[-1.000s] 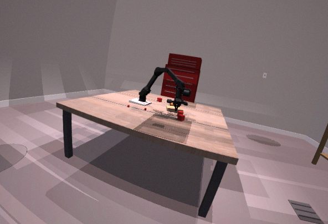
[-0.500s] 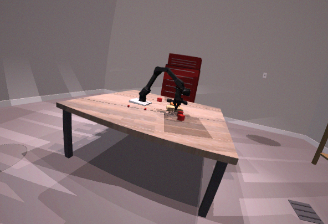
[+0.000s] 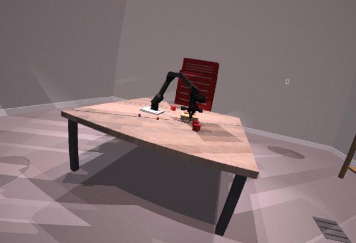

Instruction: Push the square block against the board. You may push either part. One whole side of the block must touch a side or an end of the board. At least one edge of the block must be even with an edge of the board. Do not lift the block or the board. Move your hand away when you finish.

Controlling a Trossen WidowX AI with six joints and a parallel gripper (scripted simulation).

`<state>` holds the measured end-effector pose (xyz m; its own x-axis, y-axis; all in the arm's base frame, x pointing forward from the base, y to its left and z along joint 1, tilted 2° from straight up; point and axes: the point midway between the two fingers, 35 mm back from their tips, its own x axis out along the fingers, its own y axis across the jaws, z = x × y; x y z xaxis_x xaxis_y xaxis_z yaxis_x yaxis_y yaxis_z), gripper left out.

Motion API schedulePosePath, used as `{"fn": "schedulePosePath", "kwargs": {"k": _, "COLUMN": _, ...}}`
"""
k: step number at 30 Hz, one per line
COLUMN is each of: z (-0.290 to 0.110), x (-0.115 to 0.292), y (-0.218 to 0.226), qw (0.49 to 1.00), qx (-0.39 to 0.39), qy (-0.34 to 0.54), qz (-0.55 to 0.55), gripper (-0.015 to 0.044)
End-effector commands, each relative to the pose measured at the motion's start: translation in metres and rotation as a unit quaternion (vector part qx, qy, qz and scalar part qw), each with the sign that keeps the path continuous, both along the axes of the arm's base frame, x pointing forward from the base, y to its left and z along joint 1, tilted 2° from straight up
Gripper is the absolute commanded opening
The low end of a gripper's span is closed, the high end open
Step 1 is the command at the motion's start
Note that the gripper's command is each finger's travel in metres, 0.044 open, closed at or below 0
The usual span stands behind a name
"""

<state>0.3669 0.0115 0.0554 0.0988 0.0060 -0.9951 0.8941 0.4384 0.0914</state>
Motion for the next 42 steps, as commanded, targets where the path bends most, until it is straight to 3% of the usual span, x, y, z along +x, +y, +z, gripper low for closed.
{"fn": "schedulePosePath", "kwargs": {"k": 1, "z": -0.007, "x": -0.009, "y": 0.011, "qw": 1.0, "qx": 0.004, "qy": 0.012, "qz": 0.003, "gripper": 0.0}}
{"fn": "schedulePosePath", "kwargs": {"k": 12, "z": -0.007, "x": -0.014, "y": 0.018, "qw": 1.0, "qx": 0.004, "qy": 0.012, "qz": 0.003, "gripper": 0.0}}
{"fn": "schedulePosePath", "kwargs": {"k": 42, "z": -0.006, "x": 0.011, "y": -0.024, "qw": 1.0, "qx": 0.002, "qy": 0.011, "qz": 0.002, "gripper": 0.0}}
